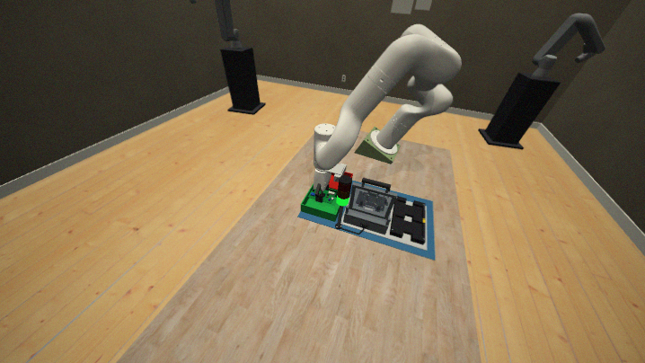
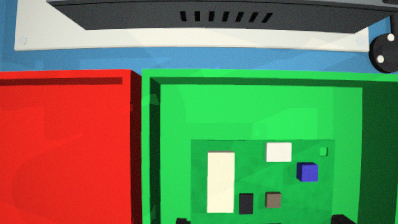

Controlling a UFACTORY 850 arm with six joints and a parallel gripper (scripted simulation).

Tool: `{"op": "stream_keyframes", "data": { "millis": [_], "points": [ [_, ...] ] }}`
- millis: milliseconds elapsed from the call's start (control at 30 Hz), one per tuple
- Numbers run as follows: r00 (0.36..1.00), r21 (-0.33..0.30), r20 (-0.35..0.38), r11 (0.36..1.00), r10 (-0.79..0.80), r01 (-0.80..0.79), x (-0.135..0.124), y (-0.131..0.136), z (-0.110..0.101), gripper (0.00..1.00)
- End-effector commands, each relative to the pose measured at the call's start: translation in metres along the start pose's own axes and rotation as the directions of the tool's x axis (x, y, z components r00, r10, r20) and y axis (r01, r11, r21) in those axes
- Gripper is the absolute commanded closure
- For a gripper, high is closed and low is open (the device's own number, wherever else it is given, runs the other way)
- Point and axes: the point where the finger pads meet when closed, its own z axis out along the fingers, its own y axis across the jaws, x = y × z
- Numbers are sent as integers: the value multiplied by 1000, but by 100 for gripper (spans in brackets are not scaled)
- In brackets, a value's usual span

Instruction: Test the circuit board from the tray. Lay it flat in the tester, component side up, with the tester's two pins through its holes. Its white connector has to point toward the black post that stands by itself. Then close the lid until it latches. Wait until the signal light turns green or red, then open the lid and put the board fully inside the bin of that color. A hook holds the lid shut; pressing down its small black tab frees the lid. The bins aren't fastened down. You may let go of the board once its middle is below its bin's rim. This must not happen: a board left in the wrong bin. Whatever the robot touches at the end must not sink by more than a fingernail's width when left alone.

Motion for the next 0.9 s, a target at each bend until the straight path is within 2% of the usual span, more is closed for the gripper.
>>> {"op": "stream_keyframes", "data": {
  "millis": [0,367,867],
  "points": [
    [1000,-3,1,1000,-1,1,-1,2,11,21],
    [1000,-3,1,1000,-1,1,-1,2,32,21],
    [1000,-3,1,1000,-1,1,-1,2,35,21]
  ]
}}
